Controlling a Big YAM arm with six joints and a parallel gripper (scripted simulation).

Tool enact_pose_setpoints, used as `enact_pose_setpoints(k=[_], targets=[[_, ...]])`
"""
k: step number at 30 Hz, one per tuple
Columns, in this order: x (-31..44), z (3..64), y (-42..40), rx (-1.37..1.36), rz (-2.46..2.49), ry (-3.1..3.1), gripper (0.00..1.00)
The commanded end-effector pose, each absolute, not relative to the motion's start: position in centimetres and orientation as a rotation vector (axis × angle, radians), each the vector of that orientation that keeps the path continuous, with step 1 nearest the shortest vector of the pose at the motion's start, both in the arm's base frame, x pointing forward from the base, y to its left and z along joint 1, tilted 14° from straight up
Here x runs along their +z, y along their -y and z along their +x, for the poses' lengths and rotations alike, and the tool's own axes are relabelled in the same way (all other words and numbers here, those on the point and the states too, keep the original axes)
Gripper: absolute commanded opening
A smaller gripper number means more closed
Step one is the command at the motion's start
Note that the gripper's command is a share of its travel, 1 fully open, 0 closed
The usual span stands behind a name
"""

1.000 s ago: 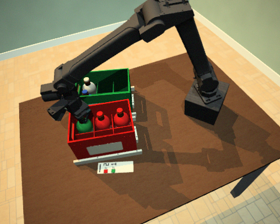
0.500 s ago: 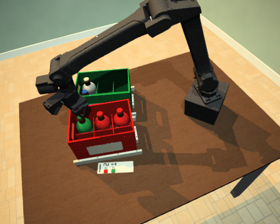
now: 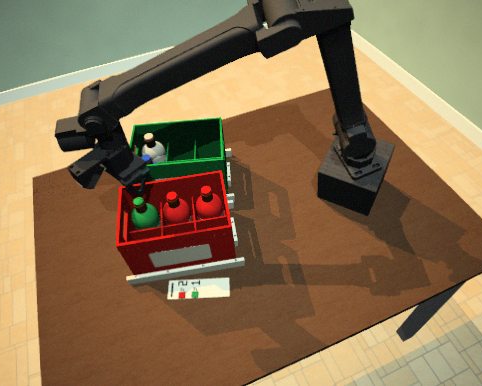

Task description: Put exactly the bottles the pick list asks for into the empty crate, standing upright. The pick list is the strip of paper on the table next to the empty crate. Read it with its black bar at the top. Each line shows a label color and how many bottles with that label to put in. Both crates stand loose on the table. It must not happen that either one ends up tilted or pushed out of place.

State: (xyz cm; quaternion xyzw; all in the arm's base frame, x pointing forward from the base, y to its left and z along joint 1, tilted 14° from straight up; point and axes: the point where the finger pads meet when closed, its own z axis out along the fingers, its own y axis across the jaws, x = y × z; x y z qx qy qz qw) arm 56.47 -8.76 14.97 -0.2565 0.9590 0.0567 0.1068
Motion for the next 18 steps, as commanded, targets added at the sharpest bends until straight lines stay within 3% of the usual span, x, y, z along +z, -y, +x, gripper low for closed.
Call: enact_pose_setpoints(k=[1, 18], targets=[[18.6, 58.0, 10.5, 0.120, -0.739, -2.769, 0.61], [16.7, 57.5, 10.5, 0.143, -0.741, -2.798, 0.61]])
